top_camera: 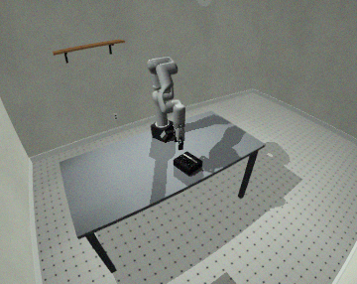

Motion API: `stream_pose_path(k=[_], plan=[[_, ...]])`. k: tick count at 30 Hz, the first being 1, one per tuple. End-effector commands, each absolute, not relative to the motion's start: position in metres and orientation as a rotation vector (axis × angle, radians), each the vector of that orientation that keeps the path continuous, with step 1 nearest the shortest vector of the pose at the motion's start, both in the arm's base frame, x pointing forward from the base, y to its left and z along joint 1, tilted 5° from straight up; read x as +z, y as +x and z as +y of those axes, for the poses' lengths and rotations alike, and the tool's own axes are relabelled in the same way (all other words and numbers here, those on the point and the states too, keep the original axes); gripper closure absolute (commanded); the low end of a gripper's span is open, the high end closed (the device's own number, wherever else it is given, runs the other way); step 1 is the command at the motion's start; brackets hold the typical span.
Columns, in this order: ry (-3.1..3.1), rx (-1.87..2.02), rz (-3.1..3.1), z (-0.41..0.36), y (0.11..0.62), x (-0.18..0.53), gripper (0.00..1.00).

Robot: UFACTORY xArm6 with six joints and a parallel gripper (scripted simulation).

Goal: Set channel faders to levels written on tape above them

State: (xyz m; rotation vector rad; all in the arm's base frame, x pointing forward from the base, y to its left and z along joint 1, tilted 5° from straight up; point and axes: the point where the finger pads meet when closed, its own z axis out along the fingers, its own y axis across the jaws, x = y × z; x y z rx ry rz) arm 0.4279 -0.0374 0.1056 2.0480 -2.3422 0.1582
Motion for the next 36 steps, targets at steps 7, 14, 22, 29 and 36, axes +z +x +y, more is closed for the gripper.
stream_pose_path(k=[7, 14, 22, 29, 36], plan=[[2.356, 0.138, -2.027, 0.033, 0.437, 0.080, 0.00], [2.356, 0.138, -2.027, 0.033, 0.437, 0.080, 0.00], [2.345, 0.137, -2.041, 0.033, 0.437, 0.079, 0.00], [2.248, 0.122, -2.158, 0.032, 0.437, 0.077, 0.00], [1.816, 0.063, -2.555, 0.027, 0.438, 0.068, 0.00]])
